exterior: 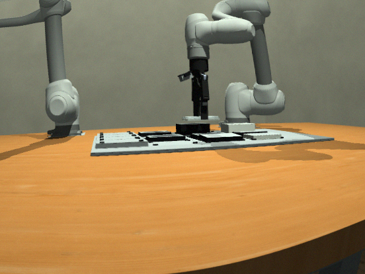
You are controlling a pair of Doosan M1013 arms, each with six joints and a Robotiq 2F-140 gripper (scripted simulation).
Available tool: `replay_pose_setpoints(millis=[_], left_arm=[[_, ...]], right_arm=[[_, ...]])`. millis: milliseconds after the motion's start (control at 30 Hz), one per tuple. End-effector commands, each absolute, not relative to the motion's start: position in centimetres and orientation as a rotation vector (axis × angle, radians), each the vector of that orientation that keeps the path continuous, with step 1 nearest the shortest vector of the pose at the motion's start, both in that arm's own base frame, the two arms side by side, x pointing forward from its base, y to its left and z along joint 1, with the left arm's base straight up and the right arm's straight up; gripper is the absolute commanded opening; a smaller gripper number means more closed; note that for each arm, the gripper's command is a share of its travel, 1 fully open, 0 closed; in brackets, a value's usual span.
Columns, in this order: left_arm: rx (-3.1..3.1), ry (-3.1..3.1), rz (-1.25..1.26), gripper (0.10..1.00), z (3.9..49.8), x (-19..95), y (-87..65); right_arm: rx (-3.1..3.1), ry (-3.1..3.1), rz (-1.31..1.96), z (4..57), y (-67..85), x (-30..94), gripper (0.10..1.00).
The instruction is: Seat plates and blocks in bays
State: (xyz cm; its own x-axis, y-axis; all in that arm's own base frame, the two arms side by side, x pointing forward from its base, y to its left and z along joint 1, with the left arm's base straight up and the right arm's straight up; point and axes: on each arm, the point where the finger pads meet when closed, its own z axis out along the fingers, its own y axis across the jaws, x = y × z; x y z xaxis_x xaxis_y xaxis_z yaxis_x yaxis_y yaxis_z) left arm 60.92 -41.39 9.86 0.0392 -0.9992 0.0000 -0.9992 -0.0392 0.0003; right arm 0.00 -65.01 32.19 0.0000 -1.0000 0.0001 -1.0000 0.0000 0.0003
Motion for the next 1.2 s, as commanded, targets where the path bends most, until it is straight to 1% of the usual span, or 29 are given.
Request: replay_pose_setpoints(millis=[0,1167], left_arm=[[2.265,-2.178,0.002,0.099,9.5,61.0,-41.4],[2.265,-2.178,0.002,0.099,5.6,61.0,-41.4]], right_arm=[[2.221,-2.221,0.002,32.3,-65.0,0.0,1.000],[2.221,-2.221,0.002,32.3,-65.0,0.0,1.000]])
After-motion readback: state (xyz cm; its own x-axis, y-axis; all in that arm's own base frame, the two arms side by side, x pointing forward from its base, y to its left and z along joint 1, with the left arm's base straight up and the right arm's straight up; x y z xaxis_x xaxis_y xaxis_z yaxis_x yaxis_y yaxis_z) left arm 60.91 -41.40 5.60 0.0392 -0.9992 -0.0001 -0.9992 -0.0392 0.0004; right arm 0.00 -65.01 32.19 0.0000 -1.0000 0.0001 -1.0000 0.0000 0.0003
